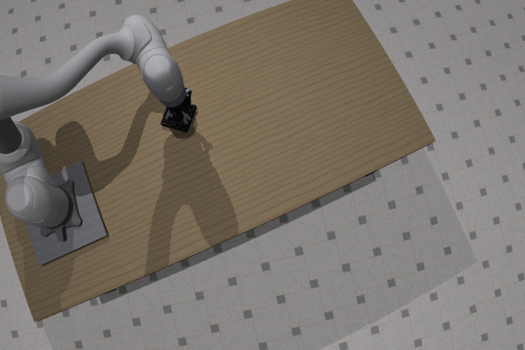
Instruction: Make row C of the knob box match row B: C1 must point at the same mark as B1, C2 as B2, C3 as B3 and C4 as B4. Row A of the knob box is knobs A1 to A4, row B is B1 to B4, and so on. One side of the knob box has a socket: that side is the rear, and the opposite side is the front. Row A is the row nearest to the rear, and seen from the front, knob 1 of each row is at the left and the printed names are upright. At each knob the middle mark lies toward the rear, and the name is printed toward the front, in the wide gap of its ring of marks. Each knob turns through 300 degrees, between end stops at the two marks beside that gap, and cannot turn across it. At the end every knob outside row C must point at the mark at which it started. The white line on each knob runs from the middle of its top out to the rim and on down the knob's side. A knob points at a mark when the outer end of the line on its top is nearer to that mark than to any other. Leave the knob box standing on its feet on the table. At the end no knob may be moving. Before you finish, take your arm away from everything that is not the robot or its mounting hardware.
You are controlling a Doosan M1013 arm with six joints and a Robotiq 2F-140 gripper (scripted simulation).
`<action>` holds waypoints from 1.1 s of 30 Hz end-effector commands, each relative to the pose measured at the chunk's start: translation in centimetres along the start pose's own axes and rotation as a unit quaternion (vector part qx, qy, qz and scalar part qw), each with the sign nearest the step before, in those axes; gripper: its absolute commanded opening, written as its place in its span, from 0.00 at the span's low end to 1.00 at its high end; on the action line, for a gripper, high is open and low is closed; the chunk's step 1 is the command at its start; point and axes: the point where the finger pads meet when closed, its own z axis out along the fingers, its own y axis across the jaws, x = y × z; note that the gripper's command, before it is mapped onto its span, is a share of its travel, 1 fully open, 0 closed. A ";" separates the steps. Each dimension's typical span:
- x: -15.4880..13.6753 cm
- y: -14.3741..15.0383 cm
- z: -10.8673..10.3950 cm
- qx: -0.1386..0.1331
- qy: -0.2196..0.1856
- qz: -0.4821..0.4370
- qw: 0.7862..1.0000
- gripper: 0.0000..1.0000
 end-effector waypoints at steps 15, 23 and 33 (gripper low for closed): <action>0.0 0.0 0.0 0.000 -0.001 -0.023 1.000 0.05; 0.0 0.0 0.0 0.000 -0.001 -0.023 1.000 0.12; 0.0 0.0 0.0 0.000 -0.001 -0.023 1.000 0.12</action>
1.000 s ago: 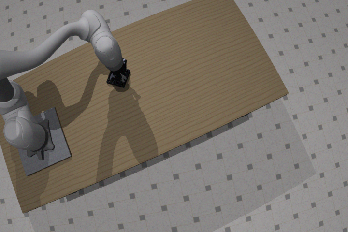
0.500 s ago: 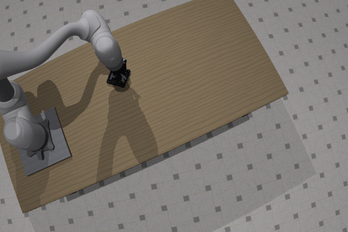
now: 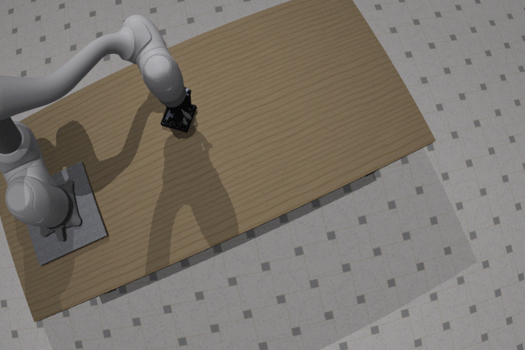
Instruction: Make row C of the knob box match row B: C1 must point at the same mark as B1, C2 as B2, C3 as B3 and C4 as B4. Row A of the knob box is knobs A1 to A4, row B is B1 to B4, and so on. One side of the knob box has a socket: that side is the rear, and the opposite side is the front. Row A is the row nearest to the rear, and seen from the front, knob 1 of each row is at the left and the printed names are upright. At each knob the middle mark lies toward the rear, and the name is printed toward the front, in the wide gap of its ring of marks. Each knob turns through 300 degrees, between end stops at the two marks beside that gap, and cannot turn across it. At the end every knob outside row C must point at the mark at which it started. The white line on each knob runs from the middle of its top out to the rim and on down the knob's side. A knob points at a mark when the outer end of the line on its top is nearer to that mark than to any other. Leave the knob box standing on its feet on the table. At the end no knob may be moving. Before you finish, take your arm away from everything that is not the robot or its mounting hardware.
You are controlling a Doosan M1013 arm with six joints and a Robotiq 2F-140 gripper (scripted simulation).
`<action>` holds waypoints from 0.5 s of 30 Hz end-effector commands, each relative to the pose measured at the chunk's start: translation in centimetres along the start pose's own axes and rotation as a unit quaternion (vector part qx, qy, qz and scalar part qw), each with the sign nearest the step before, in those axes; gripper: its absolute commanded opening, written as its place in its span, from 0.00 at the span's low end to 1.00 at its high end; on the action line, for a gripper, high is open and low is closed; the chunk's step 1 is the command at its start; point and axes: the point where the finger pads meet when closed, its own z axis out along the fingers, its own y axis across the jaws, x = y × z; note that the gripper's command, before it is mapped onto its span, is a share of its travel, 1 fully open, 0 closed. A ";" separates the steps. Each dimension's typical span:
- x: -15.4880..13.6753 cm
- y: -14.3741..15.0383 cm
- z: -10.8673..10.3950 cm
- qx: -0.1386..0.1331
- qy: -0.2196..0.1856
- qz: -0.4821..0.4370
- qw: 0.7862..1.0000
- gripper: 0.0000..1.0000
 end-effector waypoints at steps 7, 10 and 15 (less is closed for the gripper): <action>0.0 0.0 0.0 0.000 0.000 0.000 1.000 0.12; 0.0 0.0 0.0 0.000 0.000 0.000 1.000 0.12; 0.0 0.0 -0.2 0.000 0.000 0.000 1.000 0.12</action>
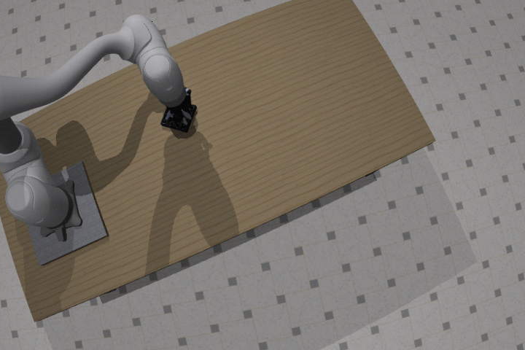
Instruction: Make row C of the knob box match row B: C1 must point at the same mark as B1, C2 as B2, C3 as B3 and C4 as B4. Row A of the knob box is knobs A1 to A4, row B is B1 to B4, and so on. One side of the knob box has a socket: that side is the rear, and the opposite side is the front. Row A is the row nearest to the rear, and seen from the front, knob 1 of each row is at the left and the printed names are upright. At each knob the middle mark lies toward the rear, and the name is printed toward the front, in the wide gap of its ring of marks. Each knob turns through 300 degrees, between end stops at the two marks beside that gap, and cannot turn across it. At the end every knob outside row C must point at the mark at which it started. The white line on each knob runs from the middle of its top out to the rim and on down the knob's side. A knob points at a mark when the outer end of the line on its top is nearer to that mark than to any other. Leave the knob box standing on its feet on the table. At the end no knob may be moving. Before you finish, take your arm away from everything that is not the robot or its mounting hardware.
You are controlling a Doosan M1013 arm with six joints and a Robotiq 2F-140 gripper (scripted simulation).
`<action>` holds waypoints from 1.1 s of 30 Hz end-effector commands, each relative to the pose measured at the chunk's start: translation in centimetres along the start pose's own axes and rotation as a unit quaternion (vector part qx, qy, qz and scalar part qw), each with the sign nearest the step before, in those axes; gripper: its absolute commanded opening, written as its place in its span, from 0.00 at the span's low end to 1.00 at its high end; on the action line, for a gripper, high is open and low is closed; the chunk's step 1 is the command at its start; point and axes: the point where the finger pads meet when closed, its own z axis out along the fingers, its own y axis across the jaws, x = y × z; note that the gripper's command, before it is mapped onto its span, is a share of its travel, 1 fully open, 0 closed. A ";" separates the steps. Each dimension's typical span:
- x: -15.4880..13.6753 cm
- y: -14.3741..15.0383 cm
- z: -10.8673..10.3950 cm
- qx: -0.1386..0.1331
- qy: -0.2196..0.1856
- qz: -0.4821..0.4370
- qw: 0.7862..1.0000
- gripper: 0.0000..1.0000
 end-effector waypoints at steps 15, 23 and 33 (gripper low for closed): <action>0.0 0.0 -3.3 0.000 0.000 0.000 1.000 0.12; 0.0 0.0 -3.7 0.000 0.000 0.000 1.000 0.12; 0.0 0.0 -3.7 0.000 0.000 0.000 1.000 1.00</action>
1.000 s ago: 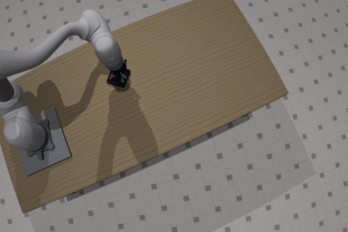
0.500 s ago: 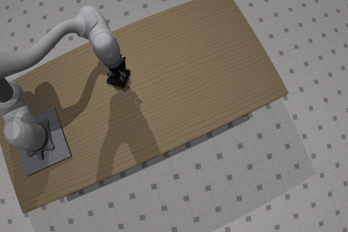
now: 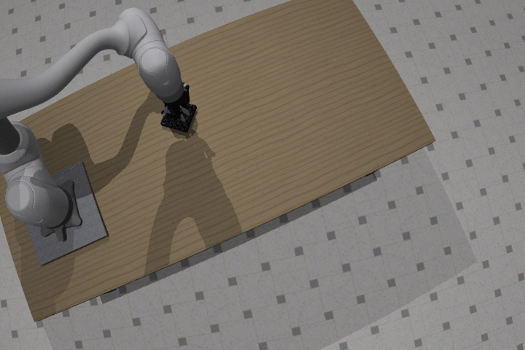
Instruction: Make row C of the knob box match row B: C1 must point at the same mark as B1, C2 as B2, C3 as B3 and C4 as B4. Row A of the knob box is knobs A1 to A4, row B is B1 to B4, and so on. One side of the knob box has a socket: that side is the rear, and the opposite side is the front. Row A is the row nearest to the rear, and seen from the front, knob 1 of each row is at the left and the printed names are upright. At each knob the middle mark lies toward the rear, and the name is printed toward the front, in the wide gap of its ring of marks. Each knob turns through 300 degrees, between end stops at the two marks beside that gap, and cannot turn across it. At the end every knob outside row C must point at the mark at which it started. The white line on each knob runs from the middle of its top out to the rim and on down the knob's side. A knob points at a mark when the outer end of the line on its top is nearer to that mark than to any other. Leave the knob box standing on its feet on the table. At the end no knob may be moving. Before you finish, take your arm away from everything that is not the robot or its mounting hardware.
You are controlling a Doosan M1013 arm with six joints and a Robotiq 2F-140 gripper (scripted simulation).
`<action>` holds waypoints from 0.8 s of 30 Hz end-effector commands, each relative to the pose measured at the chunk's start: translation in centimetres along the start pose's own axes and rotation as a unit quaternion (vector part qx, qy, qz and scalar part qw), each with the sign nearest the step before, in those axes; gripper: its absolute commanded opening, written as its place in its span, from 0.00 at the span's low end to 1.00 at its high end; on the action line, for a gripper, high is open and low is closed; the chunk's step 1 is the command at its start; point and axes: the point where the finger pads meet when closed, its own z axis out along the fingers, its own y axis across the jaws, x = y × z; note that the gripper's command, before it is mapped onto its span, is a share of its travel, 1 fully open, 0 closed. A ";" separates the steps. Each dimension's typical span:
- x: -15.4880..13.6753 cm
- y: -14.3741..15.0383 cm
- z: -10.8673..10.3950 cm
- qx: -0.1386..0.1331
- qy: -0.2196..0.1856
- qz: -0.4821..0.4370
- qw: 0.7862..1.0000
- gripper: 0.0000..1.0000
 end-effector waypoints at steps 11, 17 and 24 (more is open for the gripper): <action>0.0 0.0 -2.0 0.000 0.000 0.000 1.000 1.00; 0.0 0.0 -5.5 0.000 0.000 0.000 1.000 1.00; 0.0 0.0 -9.1 0.000 0.000 0.000 1.000 1.00</action>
